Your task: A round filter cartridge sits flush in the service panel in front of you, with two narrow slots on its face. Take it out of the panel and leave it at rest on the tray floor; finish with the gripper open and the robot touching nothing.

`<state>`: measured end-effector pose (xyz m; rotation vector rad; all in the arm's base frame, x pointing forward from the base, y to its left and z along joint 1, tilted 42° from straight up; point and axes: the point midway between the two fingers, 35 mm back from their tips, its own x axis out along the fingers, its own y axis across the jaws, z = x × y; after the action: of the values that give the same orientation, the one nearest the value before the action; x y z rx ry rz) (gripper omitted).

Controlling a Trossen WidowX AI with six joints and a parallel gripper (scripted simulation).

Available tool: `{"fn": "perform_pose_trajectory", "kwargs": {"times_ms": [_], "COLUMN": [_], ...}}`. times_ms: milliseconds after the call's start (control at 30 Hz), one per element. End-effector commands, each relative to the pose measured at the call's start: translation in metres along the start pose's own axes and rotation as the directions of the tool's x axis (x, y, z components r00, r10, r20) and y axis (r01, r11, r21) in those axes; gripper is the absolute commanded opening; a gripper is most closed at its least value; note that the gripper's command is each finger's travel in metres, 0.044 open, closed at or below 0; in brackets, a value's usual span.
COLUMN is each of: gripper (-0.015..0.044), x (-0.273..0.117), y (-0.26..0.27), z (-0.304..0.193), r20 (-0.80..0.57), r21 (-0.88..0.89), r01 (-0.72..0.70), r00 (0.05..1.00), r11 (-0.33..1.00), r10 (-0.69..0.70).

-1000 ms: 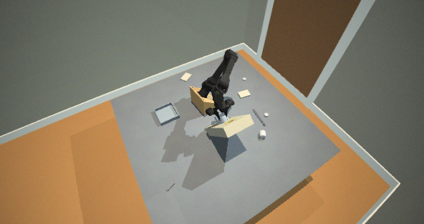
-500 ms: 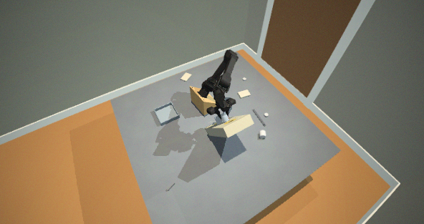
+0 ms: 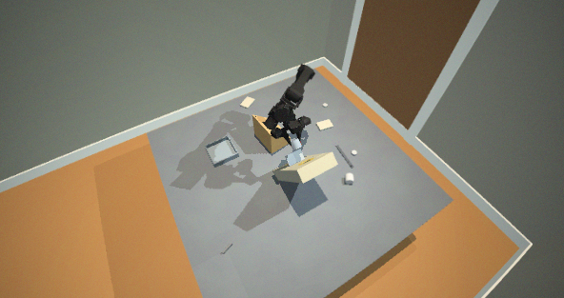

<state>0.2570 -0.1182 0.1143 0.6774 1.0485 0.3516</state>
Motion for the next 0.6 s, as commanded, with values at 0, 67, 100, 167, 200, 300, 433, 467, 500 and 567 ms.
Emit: {"fn": "perform_pose_trajectory", "kwargs": {"times_ms": [0,67,100,167,200,300,433,467,500,567], "gripper": [0.0000,0.0000,0.0000,0.0000,0.0000,0.0000,0.0000,0.0000,0.0000,0.0000], "x": [-0.012,-0.012,-0.011,-0.010,-0.010,-0.008,-0.005,-0.004,-0.004,-0.002], "y": [0.001,-0.006,-0.011,-0.021,-0.026,-0.041,-0.062,-0.067,-0.072,-0.082], "z": [0.001,0.001,0.002,0.003,0.003,0.004,0.003,0.003,0.002,0.001], "r20": [0.005,0.005,0.005,0.005,0.006,0.006,0.006,0.006,0.007,0.007], "r21": [-0.007,-0.007,-0.007,-0.008,-0.008,-0.009,-0.010,-0.010,-0.010,-0.011], "r01": [0.004,0.005,0.006,0.007,0.007,0.008,0.009,0.010,0.010,0.010], "r00": [1.000,1.000,1.000,1.000,1.000,1.000,1.000,1.000,1.000,1.000], "r11": [1.000,1.000,1.000,1.000,1.000,1.000,1.000,1.000,1.000,1.000], "r10": [-0.004,-0.005,-0.006,-0.007,-0.007,-0.008,-0.009,-0.009,-0.010,-0.010]}}
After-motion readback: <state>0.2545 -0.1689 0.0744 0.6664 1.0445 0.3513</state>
